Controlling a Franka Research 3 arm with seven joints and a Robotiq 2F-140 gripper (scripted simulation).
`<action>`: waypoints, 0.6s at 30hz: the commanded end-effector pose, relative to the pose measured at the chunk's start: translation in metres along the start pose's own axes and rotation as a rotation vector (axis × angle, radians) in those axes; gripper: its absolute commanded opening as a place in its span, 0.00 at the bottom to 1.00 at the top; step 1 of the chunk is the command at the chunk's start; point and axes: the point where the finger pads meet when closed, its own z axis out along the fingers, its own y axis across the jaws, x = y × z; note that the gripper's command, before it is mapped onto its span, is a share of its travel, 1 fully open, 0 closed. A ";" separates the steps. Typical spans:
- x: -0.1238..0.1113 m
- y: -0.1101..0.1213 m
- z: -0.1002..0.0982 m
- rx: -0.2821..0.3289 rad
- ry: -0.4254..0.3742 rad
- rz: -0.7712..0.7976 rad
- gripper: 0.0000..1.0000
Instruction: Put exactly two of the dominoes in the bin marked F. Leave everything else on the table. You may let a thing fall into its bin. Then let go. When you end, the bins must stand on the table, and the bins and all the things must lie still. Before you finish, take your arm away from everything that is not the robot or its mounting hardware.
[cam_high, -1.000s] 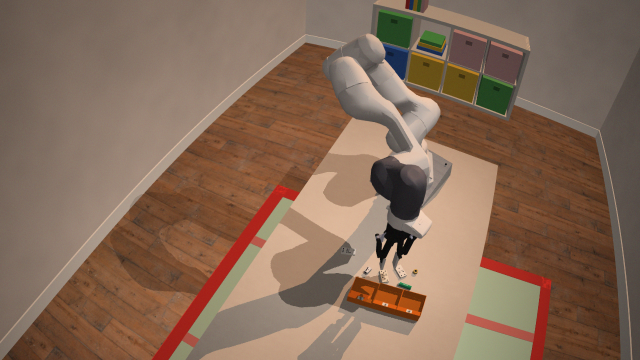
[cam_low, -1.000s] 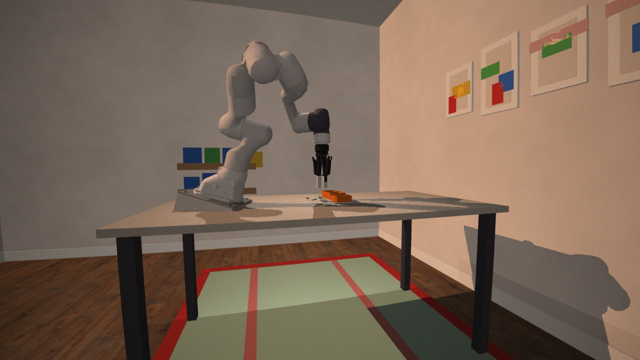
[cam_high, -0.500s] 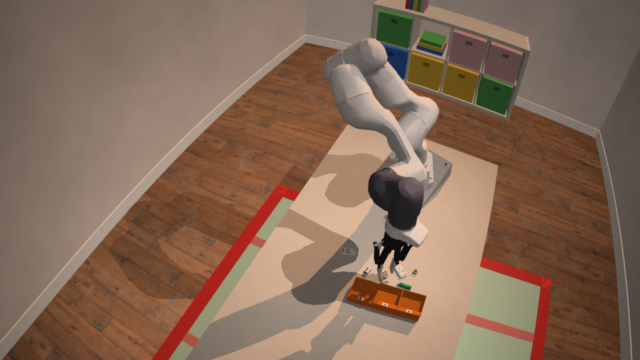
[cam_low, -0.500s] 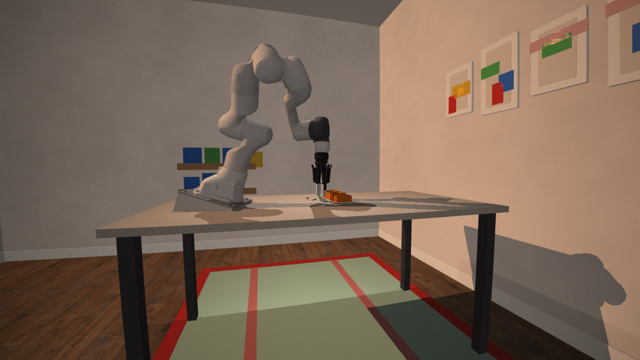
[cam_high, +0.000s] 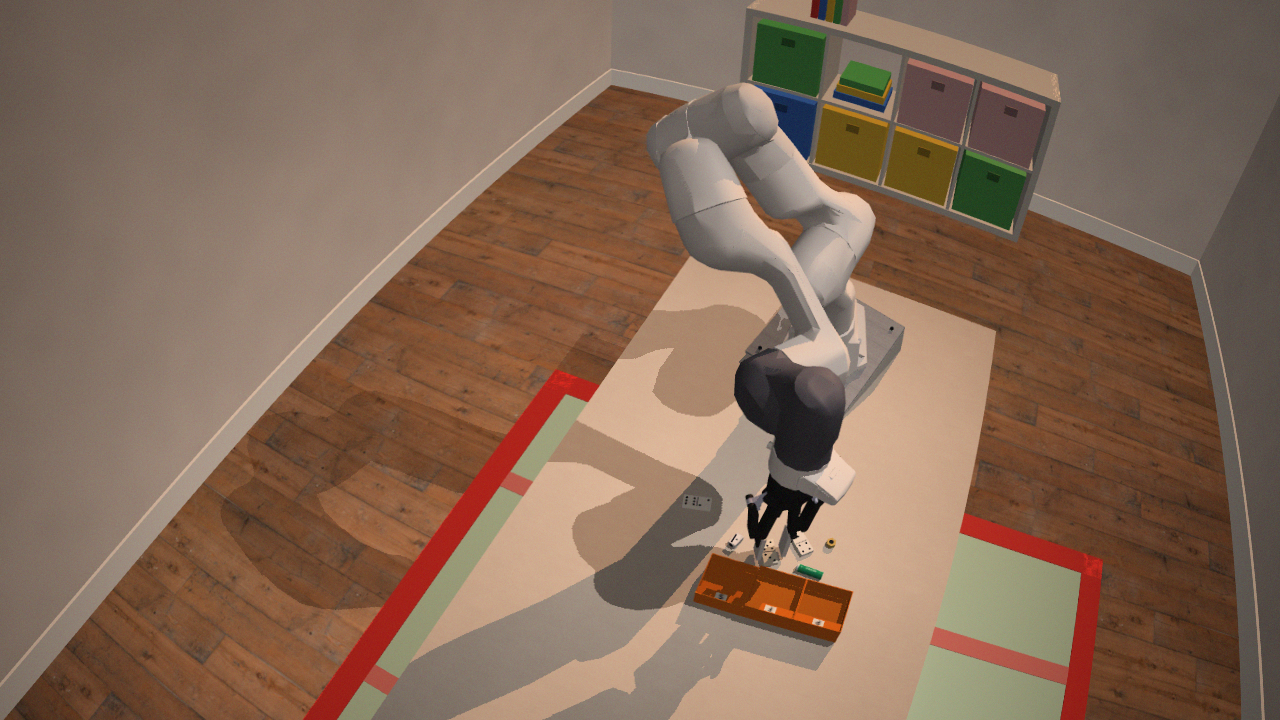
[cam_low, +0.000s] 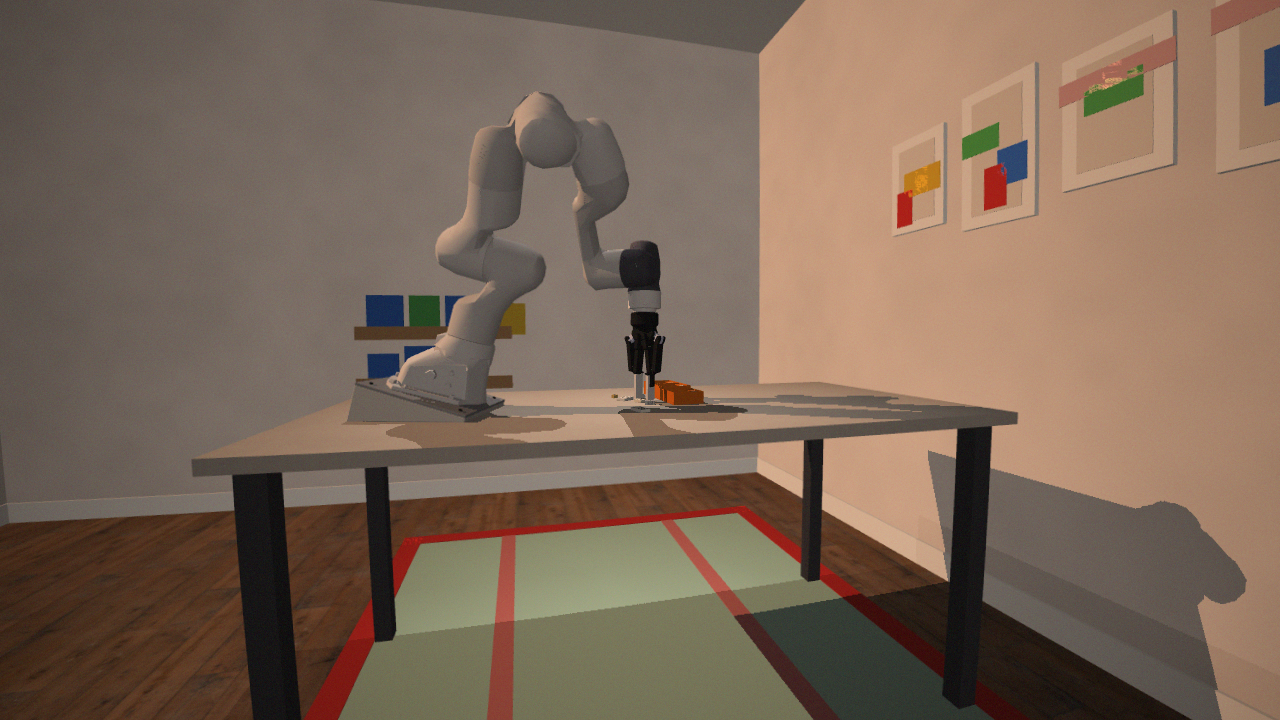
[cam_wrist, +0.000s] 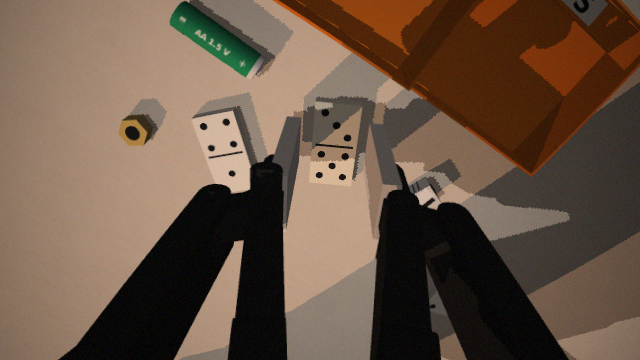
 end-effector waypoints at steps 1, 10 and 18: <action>0.003 0.000 0.004 0.000 0.011 0.011 0.25; 0.001 0.000 0.005 0.000 0.011 0.011 0.25; -0.001 0.000 0.005 0.000 0.011 0.011 0.25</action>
